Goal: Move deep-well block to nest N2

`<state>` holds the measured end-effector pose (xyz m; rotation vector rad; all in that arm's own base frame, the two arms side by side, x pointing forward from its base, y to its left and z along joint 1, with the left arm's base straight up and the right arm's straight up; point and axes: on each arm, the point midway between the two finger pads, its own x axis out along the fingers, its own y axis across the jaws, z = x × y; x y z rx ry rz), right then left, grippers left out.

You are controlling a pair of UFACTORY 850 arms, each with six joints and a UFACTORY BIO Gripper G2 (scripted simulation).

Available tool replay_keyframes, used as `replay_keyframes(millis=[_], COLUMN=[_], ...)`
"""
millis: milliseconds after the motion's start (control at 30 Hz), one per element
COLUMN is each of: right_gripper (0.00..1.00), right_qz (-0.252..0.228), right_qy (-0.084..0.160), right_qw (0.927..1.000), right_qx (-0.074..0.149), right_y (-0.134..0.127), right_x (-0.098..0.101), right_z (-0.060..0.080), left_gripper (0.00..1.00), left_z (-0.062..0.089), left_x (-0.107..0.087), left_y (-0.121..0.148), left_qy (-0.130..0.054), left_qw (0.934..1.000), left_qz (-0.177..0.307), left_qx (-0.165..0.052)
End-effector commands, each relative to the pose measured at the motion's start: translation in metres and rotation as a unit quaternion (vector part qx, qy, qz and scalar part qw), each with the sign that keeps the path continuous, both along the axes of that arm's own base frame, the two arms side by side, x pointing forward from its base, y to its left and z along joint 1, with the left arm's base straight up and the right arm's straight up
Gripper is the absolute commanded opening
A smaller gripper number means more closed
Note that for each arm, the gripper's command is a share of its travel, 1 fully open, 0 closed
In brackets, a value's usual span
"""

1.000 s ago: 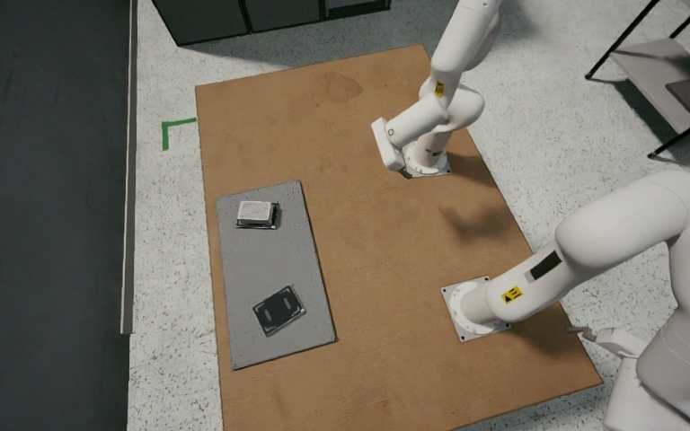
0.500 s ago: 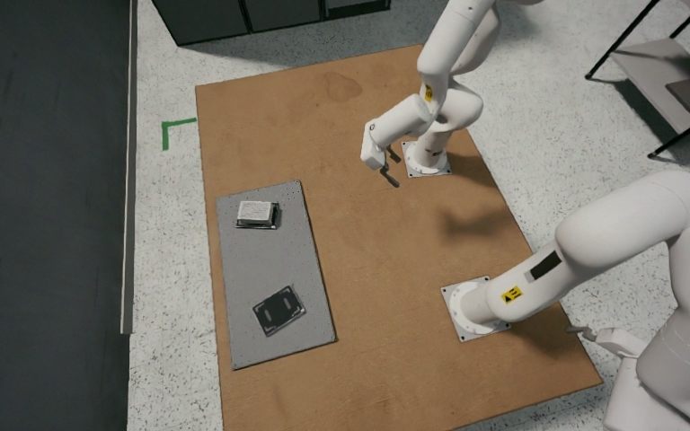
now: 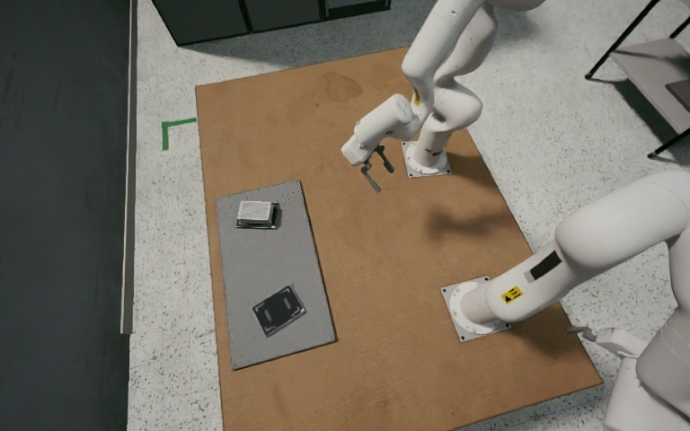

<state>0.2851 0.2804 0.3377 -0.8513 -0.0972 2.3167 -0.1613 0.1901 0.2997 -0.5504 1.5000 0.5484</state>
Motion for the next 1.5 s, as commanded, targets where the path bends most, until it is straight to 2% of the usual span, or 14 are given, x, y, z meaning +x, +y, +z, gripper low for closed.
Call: replay_keyframes(millis=[0,67,167,367,467,633,800,967,1000,1100,1200,1267,1367,1467], right_gripper=[0.37,0.37,0.37,0.37,0.37,0.37,0.37,0.37,0.37,0.37,0.37,0.37,0.37,0.37], right_qz=[-0.066,-0.096,-0.103,-0.186,-0.186,-0.26,-0.268,-0.341,-0.349,-0.349,-0.391,-0.391,-0.427,-0.427], right_qy=[0.013,0.018,0.02,0.032,0.032,0.041,0.041,0.048,0.049,0.049,0.052,0.052,0.055,0.055], right_qw=[0.9973,0.9943,0.9933,0.9785,0.9785,0.9579,0.9553,0.9274,0.9238,0.9238,0.9036,0.9036,0.8843,0.8843], right_qx=[0.031,0.044,0.047,0.083,0.083,0.114,0.117,0.147,0.15,0.15,0.166,0.166,0.18,0.18], right_y=[0.007,0.01,0.011,0.013,0.013,0.012,0.011,0.006,0.005,0.004,-0.001,-0.001,-0.006,-0.009], right_x=[0.021,0.031,0.036,0.066,0.069,0.094,0.103,0.128,0.133,0.14,0.154,0.154,0.168,0.177], right_z=[0.002,0.003,0.003,0.006,0.006,0.008,0.008,0.01,0.01,0.01,0.01,0.01,0.011,0.011], left_gripper=[1.0,1.0,1.0,1.0,1.0,1.0,1.0,1.0,1.0,1.0,1.0,1.0,1.0,1.0], left_z=[0.0,0.0,0.0,0.0,0.0,0.0,0.0,0.0,0.0,0.0,0.0,0.0,0.0,0.0], left_x=[0.0,0.0,0.0,0.0,0.0,0.0,0.0,0.0,0.0,0.0,0.0,0.0,0.0,0.0], left_y=[0.001,0.001,0.001,0.001,0.001,0.001,0.001,0.001,0.001,0.001,0.001,0.001,0.001,0.001], left_qy=[0.0,0.0,0.0,0.0,0.0,0.0,0.0,0.0,0.0,0.0,0.0,0.0,0.0,0.0], left_qw=[1.0,1.0,1.0,1.0,1.0,1.0,1.0,1.0,1.0,1.0,1.0,1.0,1.0,1.0], left_qz=[0.0,0.0,0.0,0.0,0.0,0.0,0.0,0.0,0.0,0.0,0.0,0.0,0.0,0.0], left_qx=[0.001,0.001,0.001,0.001,0.001,0.001,0.001,0.001,0.001,0.001,0.001,0.001,0.001,0.001])
